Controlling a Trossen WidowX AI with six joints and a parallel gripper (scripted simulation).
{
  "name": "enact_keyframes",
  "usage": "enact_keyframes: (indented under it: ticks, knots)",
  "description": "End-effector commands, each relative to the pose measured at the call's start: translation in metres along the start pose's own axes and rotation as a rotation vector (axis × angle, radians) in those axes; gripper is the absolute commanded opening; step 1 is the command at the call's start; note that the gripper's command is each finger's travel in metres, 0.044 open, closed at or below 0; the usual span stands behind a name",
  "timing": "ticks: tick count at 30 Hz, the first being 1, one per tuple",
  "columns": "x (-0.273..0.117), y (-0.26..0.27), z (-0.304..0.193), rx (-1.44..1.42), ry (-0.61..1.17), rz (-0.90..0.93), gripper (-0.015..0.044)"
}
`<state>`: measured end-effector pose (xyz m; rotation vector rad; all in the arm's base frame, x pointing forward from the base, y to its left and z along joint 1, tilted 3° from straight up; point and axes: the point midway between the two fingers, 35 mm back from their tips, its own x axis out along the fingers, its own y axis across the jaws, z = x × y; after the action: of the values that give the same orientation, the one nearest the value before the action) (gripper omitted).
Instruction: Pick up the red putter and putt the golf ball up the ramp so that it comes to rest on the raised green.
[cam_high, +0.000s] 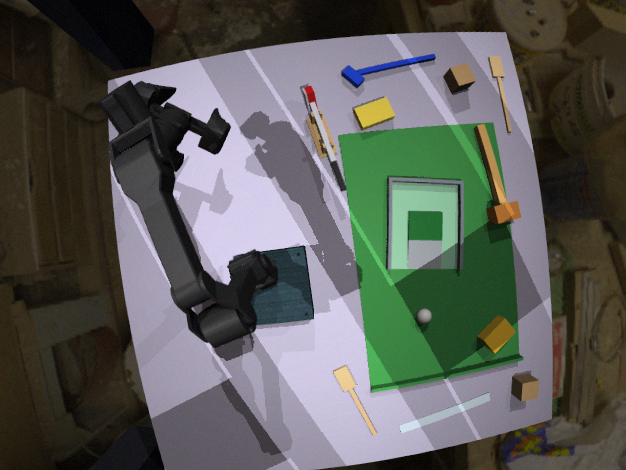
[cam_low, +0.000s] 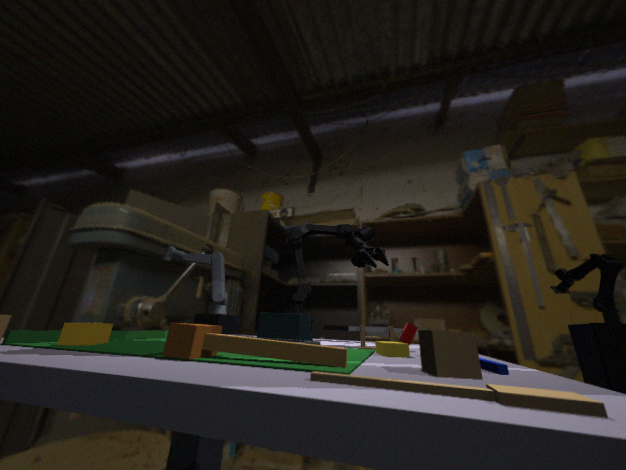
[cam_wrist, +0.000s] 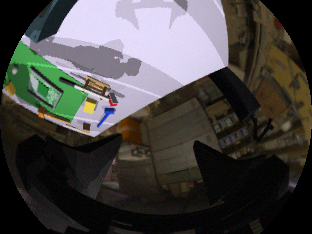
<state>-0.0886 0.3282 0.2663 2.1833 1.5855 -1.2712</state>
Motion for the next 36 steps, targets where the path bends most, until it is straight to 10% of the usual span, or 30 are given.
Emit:
enact_keyframes:
  ticks: [1, 24, 36]
  knots:
    - [0.046, 0.05, -0.009, 0.284, -0.061, 0.13, 0.044]
    - [0.123, 0.361, 0.045, 2.163, -0.149, 0.658, 0.044]
    - [0.127, 0.366, 0.052, 2.217, -0.148, 0.664, 0.044]
